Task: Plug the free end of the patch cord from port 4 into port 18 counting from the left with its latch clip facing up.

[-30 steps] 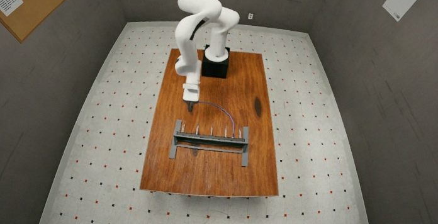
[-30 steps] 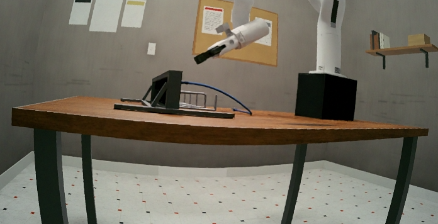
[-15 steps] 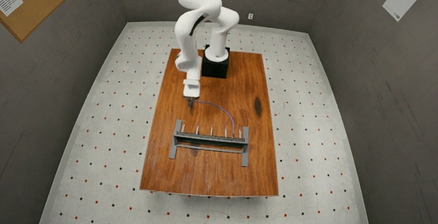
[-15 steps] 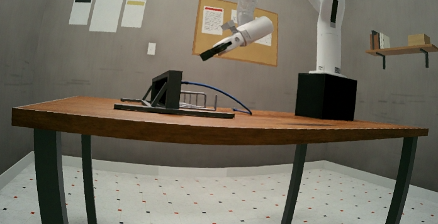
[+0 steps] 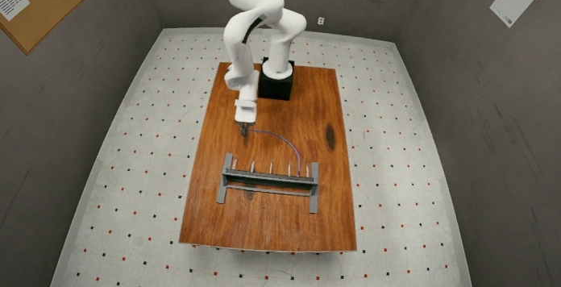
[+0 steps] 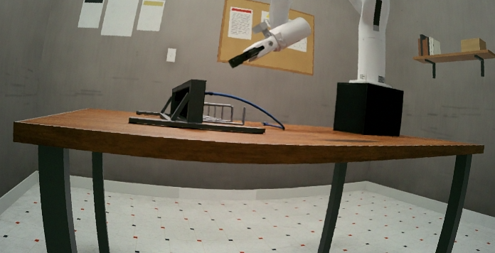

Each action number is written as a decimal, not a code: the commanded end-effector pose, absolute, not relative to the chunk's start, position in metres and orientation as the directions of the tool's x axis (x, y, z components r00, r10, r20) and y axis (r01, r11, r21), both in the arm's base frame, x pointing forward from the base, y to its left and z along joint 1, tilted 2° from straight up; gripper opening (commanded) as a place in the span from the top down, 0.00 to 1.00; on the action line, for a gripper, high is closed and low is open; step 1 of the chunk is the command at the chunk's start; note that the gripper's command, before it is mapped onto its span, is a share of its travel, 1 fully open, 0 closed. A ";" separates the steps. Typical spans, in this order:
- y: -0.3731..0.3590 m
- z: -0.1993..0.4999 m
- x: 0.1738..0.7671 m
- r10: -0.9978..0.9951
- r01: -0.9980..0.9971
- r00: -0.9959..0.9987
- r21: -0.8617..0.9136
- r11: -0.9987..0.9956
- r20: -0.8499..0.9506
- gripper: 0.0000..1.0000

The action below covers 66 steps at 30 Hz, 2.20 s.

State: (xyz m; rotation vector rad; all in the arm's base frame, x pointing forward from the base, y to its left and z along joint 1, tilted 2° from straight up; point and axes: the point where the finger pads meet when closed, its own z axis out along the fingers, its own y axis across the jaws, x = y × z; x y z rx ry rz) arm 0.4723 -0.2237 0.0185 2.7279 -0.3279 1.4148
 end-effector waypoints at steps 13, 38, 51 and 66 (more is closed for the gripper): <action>-0.230 -0.029 0.444 -0.551 -0.494 0.600 -0.273 -0.825 0.580 1.00; -0.231 -0.078 0.383 -0.945 -0.910 0.293 -0.260 -0.323 0.146 1.00; -0.227 -0.089 0.348 -1.000 -0.994 0.003 -0.108 -0.004 0.004 1.00; -0.223 -0.090 0.329 -0.984 -0.985 -0.175 0.002 0.175 -0.032 1.00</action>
